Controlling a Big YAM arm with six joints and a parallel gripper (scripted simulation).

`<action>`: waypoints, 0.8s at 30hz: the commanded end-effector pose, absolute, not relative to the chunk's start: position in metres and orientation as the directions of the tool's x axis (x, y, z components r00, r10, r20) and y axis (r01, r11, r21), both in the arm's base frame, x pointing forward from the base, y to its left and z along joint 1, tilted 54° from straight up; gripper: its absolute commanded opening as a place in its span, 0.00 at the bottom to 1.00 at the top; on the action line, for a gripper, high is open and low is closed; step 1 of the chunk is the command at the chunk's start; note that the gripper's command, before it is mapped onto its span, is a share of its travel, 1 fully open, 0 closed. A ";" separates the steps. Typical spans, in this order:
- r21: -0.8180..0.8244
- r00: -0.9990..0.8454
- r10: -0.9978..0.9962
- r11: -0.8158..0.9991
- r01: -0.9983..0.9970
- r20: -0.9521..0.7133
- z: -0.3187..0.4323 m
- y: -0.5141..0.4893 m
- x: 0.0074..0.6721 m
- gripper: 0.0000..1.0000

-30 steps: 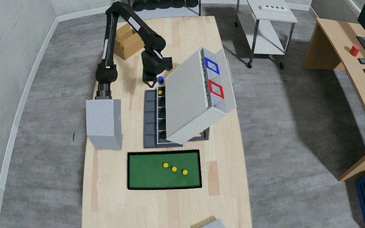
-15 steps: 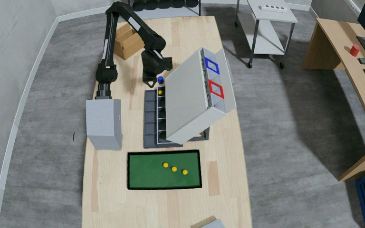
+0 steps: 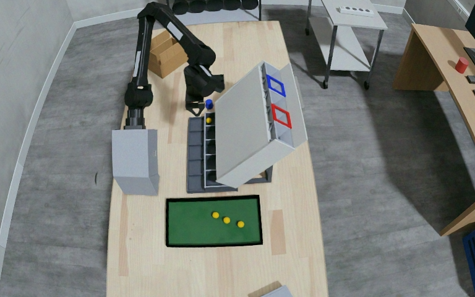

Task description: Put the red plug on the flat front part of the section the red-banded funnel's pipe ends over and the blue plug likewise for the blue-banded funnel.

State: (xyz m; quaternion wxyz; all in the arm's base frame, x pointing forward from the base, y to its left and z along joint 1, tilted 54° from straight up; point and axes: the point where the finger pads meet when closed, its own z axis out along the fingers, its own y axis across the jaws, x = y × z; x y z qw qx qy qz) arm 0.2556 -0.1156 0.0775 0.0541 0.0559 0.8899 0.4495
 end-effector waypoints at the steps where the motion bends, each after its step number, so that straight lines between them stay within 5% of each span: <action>1: 0.799 -0.986 0.155 0.600 0.045 -0.061 0.079 -0.122 0.259 0.80; 19: 0.799 -0.986 0.155 0.600 0.045 -0.061 0.079 -0.122 0.259 0.80; 24: 0.799 -0.986 0.155 0.600 0.045 -0.061 0.029 -0.125 0.258 0.80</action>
